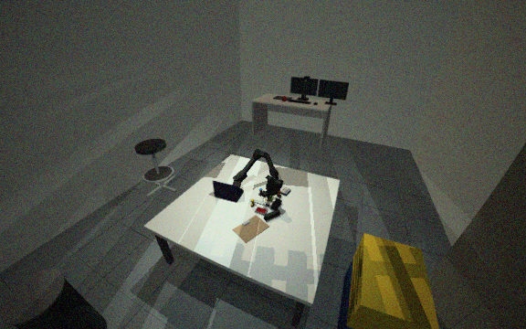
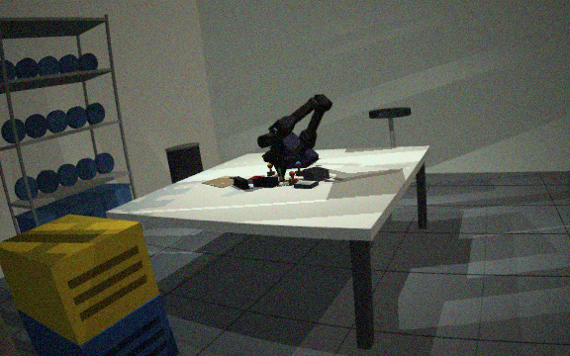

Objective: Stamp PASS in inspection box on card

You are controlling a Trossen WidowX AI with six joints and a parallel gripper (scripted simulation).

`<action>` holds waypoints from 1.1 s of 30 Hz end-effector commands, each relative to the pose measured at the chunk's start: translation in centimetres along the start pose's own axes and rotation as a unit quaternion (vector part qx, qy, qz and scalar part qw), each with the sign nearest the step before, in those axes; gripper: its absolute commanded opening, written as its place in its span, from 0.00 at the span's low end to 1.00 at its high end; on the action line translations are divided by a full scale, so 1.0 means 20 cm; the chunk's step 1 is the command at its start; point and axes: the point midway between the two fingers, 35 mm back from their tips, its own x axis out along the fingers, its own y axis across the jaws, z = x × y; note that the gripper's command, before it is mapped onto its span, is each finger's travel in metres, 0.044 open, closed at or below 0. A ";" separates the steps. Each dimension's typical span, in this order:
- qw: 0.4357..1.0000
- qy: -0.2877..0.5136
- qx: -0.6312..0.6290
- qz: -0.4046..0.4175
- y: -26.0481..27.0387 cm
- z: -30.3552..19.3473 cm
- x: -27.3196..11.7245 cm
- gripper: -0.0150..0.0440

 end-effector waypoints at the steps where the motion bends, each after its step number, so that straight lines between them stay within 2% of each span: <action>1: 1.000 0.001 0.000 0.001 0.01 0.00 0.01 0.25; 33: 1.000 0.001 0.000 0.000 0.00 0.01 -0.09 0.25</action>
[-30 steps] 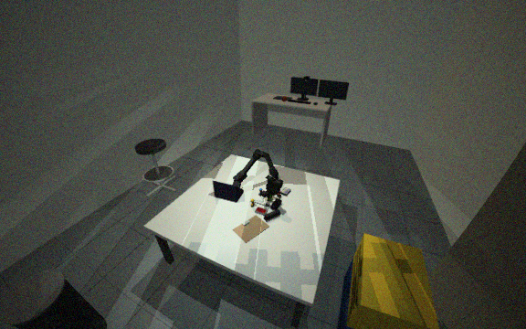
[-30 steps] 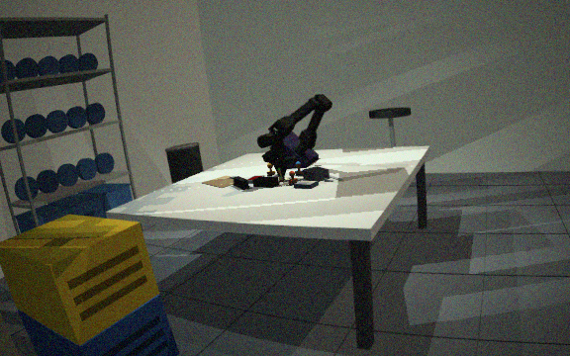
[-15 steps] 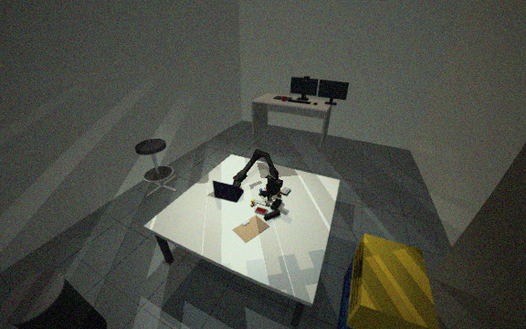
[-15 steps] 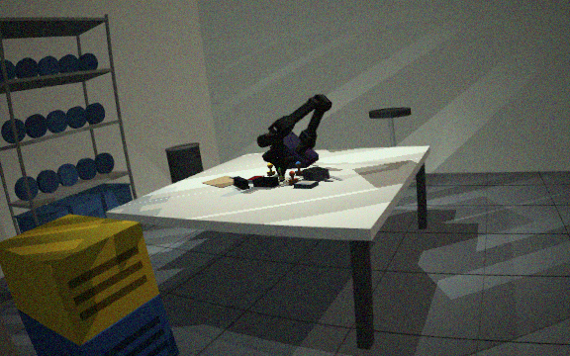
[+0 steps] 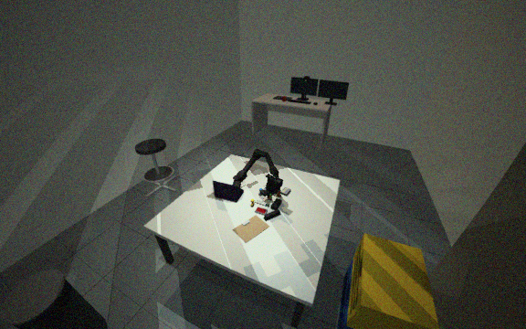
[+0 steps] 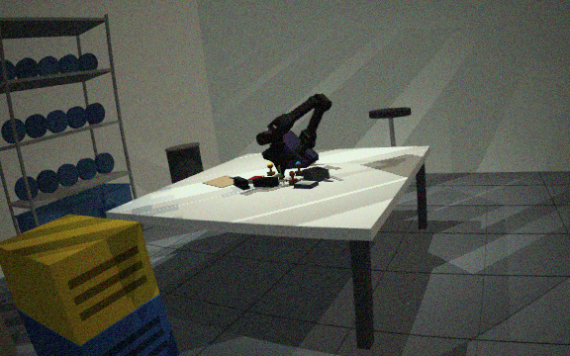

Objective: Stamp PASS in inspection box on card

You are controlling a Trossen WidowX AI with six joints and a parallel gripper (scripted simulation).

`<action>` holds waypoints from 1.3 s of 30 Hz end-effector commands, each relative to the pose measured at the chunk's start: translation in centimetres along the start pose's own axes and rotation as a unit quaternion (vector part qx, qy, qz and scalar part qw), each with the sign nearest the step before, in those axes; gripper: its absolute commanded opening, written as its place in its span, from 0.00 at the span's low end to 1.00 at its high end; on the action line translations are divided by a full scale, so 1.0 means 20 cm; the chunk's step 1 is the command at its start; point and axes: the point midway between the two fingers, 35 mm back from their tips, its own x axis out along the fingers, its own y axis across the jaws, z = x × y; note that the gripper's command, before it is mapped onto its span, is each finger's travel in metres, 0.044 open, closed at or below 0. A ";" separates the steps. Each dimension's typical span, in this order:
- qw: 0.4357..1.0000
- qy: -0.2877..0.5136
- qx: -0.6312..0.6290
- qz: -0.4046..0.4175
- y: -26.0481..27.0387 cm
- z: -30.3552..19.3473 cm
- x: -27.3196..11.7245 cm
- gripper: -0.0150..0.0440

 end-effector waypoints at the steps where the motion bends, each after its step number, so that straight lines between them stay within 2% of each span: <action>1: 1.000 -0.003 -0.003 -0.001 0.00 0.01 -0.03 0.25; 32: 1.000 -0.002 -0.003 -0.001 -0.01 0.01 -0.28 0.25; 39: 1.000 -0.002 -0.003 -0.002 0.05 -0.11 -0.29 0.25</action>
